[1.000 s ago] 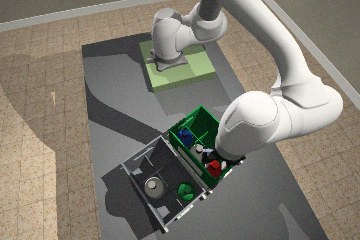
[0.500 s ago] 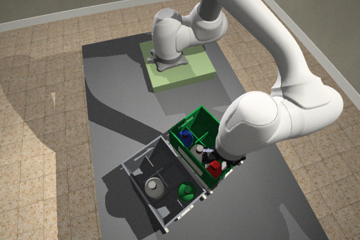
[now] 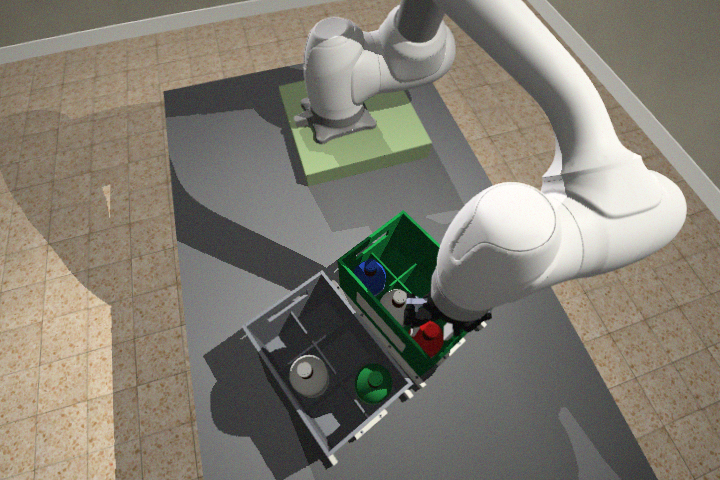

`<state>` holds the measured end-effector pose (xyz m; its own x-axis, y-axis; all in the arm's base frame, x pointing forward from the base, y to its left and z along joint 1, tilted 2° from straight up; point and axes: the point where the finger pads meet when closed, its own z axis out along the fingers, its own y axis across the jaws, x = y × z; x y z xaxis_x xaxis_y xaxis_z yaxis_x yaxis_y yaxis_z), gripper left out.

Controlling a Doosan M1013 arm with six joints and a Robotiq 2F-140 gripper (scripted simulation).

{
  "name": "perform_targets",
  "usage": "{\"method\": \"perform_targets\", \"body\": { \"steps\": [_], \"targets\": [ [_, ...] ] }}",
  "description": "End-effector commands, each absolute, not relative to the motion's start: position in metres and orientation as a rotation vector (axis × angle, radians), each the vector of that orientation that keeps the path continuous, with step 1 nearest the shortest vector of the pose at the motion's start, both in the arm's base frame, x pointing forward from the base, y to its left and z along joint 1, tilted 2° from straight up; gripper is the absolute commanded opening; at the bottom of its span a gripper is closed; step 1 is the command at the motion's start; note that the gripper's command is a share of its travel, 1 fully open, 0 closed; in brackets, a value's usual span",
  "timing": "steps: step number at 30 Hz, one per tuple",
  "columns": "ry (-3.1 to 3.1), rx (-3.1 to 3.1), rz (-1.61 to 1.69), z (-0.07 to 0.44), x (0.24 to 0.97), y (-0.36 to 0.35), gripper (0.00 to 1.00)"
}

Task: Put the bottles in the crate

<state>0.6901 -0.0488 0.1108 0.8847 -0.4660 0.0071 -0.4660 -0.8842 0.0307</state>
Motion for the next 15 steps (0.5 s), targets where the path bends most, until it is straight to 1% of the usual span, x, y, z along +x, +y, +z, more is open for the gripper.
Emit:
{"method": "perform_targets", "body": {
  "steps": [1,4,15],
  "targets": [
    [-0.747,3.019,-0.001,0.111,0.690,-0.049,0.38],
    [-0.747,3.019,-0.001,0.111,0.690,-0.049,0.38],
    [-0.747,3.019,-0.001,0.140,0.690,-0.048,0.38]
  ]
}}
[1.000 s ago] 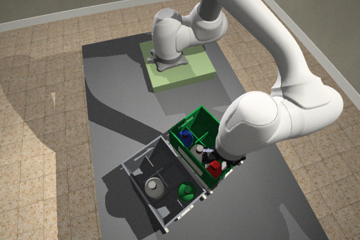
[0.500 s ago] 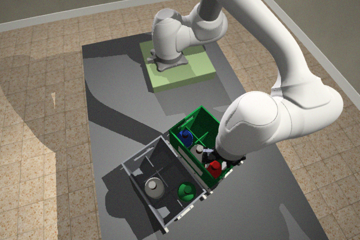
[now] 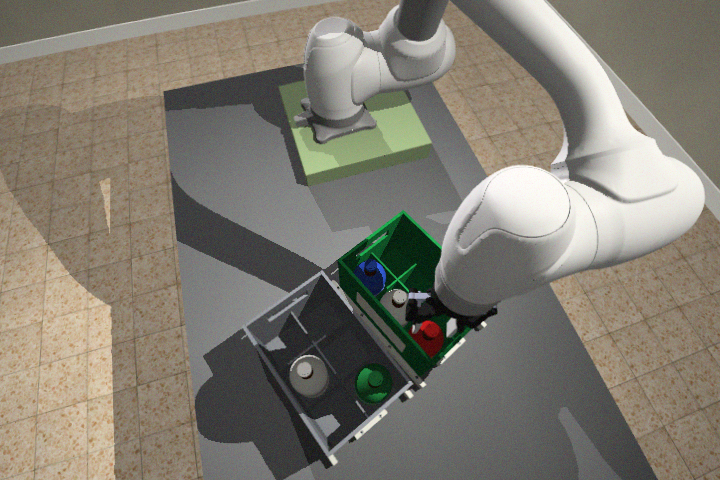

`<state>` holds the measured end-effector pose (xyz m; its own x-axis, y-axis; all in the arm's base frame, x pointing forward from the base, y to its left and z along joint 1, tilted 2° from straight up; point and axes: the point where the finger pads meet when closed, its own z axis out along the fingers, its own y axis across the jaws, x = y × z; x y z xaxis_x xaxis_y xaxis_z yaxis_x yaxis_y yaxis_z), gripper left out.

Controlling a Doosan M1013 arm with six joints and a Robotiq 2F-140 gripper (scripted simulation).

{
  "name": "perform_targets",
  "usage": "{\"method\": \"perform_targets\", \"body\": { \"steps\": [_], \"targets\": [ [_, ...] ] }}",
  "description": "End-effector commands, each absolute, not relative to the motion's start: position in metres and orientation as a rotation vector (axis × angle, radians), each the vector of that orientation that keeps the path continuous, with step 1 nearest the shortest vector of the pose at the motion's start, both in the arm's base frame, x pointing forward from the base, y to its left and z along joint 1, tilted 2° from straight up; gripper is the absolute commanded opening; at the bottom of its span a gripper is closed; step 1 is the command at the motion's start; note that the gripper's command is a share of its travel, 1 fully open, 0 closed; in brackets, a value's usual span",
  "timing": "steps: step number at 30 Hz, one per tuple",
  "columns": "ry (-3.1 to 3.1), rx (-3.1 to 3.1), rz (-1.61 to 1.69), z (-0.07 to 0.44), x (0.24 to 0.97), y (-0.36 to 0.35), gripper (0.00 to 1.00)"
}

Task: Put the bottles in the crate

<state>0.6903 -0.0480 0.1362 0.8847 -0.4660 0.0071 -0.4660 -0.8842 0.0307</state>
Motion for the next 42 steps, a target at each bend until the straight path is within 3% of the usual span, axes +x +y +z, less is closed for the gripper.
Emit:
{"method": "perform_targets", "body": {
  "steps": [1,25,42],
  "targets": [
    [-0.747,3.019,-0.001,0.140,0.690,-0.048,0.38],
    [-0.747,3.019,-0.001,0.196,0.691,-0.046,0.38],
    [-0.747,3.019,-0.001,0.196,0.691,-0.046,0.38]
  ]
}}
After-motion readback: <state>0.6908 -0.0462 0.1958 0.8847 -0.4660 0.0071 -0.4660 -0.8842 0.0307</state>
